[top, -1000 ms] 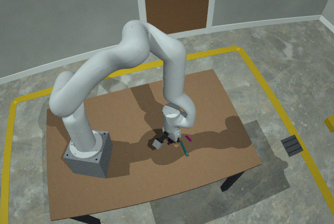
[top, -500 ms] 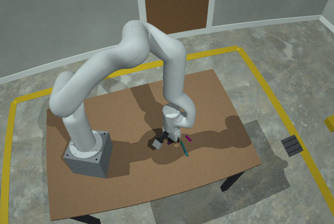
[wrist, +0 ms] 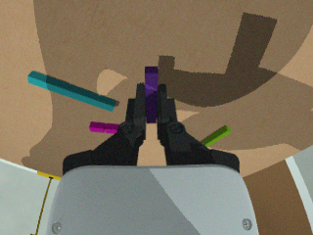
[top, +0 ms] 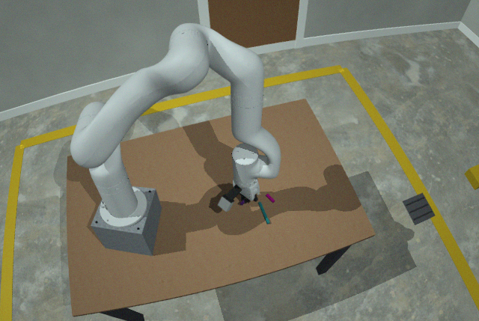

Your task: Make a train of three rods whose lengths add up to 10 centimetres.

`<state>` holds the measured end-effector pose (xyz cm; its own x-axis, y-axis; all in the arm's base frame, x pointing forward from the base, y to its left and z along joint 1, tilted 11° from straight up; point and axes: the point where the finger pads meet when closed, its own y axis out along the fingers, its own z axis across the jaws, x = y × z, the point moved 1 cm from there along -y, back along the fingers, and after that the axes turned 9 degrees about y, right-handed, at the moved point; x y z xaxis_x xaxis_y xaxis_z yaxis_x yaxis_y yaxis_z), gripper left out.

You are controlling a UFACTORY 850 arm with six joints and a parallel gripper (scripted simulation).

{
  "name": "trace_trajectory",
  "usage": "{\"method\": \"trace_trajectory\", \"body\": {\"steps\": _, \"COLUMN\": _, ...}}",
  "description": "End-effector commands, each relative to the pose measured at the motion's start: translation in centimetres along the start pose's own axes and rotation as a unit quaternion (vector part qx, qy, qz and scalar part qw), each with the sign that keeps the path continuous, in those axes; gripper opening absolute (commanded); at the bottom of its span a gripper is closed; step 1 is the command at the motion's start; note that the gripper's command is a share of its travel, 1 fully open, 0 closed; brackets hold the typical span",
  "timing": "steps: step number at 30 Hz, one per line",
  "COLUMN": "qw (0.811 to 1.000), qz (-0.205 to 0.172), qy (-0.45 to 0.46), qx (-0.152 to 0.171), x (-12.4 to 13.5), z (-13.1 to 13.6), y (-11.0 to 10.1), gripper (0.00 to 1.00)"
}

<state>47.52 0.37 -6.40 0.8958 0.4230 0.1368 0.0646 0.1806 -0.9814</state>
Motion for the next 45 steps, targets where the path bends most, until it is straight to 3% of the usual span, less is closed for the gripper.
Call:
{"method": "trace_trajectory", "body": {"steps": 1, "qw": 1.000, "qz": 0.001, "qy": 0.000, "qx": 0.002, "x": 0.1, "z": 0.0, "y": -2.4, "gripper": 0.04}}
{"method": "trace_trajectory", "body": {"steps": 3, "qw": 1.000, "qz": 0.001, "qy": 0.000, "qx": 0.002, "x": 0.1, "z": 0.0, "y": -2.4, "gripper": 0.04}}
{"method": "trace_trajectory", "body": {"steps": 15, "qw": 1.000, "qz": 0.001, "qy": 0.000, "qx": 0.002, "x": 0.1, "z": -0.1, "y": -7.3, "gripper": 0.04}}
{"method": "trace_trajectory", "body": {"steps": 30, "qw": 1.000, "qz": 0.001, "qy": -0.001, "qx": 0.002, "x": 0.1, "z": -0.1, "y": -7.8, "gripper": 0.04}}
{"method": "trace_trajectory", "body": {"steps": 34, "qw": 0.996, "qz": -0.004, "qy": -0.084, "qx": 0.005, "x": 1.5, "z": -1.2, "y": -7.7, "gripper": 0.04}}
{"method": "trace_trajectory", "body": {"steps": 37, "qw": 0.995, "qz": -0.005, "qy": -0.096, "qx": 0.005, "x": 1.7, "z": -1.3, "y": -7.7, "gripper": 0.04}}
{"method": "trace_trajectory", "body": {"steps": 38, "qw": 0.989, "qz": -0.007, "qy": -0.145, "qx": 0.006, "x": 2.5, "z": -2.0, "y": -7.7, "gripper": 0.04}}
{"method": "trace_trajectory", "body": {"steps": 45, "qw": 0.966, "qz": -0.011, "qy": -0.258, "qx": 0.006, "x": 4.1, "z": -3.5, "y": -7.6, "gripper": 0.04}}
